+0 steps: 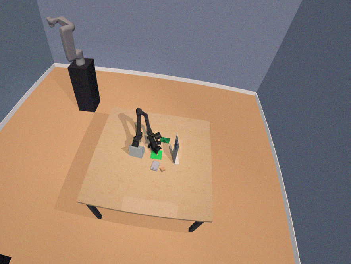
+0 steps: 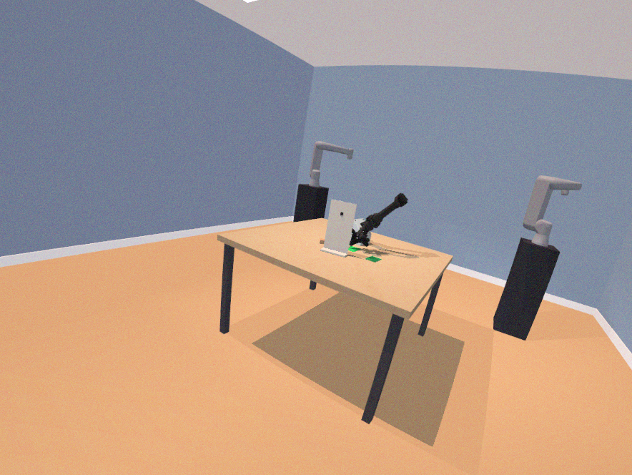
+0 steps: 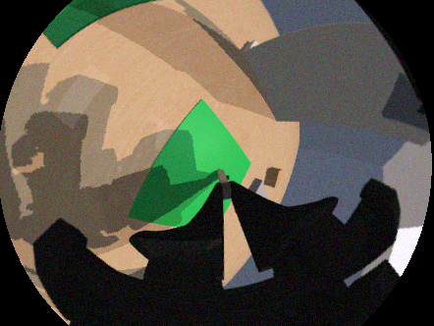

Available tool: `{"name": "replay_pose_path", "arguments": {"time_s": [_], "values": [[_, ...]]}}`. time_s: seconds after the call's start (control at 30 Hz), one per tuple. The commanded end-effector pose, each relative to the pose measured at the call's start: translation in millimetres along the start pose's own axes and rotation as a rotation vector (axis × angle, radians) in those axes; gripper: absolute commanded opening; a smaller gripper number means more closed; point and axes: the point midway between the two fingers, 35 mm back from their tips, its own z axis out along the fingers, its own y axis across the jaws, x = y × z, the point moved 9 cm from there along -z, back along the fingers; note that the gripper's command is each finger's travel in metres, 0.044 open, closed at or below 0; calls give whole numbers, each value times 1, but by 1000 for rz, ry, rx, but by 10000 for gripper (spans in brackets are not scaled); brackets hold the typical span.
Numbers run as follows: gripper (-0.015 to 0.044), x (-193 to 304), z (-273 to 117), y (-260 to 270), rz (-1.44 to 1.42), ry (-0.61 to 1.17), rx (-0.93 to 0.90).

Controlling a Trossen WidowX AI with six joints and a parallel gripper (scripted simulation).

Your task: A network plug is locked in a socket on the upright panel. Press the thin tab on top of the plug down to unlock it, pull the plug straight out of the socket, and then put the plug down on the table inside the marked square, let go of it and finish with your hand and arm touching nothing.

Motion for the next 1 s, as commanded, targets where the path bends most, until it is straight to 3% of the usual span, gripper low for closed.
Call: {"name": "replay_pose_path", "arguments": {"time_s": [0.0, 0.03, 0.23, 0.97], "values": [[0, 0, 0, 0, 0, -1, 0], [0, 0, 0, 0, 0, -1, 0], [156, 0, 0, 0, 0, -1, 0], [156, 0, -10, -1, 1, 0, 1]]}}
